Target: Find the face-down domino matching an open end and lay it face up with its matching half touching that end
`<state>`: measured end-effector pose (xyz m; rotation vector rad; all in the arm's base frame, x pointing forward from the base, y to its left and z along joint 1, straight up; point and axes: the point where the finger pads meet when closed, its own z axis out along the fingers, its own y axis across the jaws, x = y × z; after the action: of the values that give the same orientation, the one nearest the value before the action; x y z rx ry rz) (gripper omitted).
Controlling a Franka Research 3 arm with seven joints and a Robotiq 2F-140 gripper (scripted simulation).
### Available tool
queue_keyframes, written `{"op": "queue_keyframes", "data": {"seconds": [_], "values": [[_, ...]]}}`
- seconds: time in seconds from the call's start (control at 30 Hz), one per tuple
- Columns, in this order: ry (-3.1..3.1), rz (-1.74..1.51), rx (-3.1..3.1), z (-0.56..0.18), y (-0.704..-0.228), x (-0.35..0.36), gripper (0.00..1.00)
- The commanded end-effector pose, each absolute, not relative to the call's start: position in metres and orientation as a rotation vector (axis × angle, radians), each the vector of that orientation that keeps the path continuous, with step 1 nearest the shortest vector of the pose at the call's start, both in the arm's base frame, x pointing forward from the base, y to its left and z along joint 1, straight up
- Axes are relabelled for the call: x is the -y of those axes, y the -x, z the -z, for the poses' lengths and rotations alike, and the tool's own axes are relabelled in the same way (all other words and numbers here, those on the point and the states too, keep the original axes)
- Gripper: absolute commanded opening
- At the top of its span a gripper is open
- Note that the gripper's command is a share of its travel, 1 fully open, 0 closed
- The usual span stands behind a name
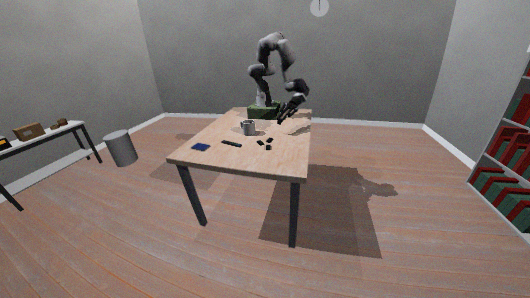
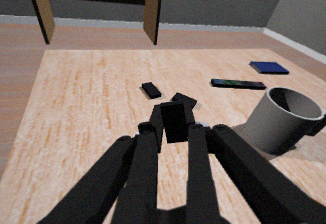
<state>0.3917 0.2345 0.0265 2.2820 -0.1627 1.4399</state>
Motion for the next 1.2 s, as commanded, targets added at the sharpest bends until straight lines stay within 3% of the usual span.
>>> {"op": "queue_keyframes", "data": {"seconds": [0.0, 1.17], "values": [[-2.150, -1.637, 0.468, -0.035, -0.400, -0.224, 0.23], [-2.063, -1.732, 0.631, 0.051, -0.401, -0.224, 0.23]]}}
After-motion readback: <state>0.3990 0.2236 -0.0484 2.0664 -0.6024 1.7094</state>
